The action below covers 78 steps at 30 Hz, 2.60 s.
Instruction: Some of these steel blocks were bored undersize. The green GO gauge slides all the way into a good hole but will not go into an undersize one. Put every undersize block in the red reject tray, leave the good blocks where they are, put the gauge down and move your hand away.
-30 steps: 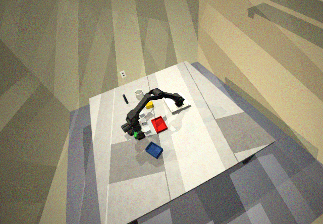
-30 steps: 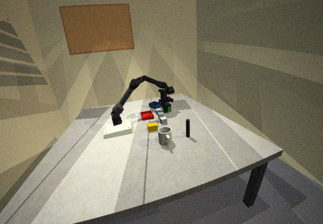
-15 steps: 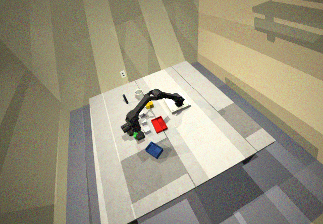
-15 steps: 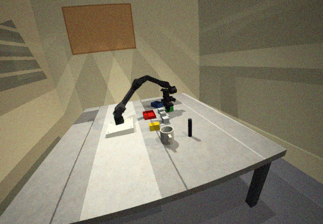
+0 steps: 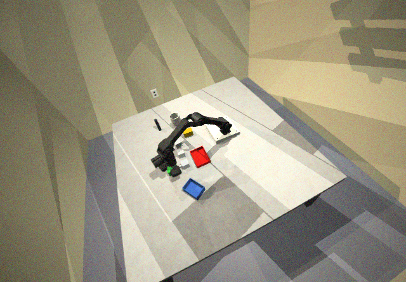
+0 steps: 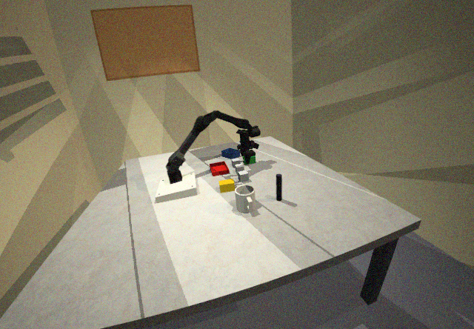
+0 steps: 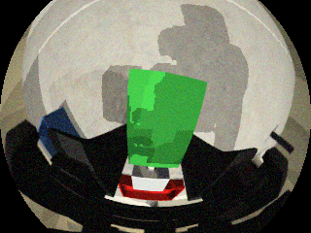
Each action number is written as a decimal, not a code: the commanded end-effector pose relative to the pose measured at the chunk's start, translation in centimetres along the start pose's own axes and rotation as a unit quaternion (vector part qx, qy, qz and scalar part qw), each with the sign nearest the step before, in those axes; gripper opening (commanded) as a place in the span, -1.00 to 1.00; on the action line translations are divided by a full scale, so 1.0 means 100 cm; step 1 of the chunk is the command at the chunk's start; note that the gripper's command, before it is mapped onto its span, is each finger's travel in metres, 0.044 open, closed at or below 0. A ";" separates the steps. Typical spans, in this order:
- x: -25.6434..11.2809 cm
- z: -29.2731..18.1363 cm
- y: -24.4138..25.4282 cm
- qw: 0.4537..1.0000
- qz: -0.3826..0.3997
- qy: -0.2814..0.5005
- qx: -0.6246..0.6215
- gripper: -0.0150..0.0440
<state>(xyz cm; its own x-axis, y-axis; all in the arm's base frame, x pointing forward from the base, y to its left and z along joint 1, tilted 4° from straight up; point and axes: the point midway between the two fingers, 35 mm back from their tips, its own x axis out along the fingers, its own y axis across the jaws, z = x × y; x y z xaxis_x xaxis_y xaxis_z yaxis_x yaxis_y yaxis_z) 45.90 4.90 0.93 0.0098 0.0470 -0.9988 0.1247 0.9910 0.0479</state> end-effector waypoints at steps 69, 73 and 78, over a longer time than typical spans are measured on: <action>-0.002 0.026 -0.001 1.000 0.000 -0.010 0.001 -0.49; -0.026 0.024 -0.001 1.000 0.000 -0.005 0.003 -0.49; -0.034 0.020 -0.002 1.000 -0.002 0.010 0.005 -0.49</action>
<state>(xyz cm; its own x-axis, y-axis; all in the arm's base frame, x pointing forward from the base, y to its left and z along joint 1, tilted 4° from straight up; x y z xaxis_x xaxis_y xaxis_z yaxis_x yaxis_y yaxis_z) 47.76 4.35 3.39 -0.0144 0.0450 -0.9989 0.1372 0.9896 0.0426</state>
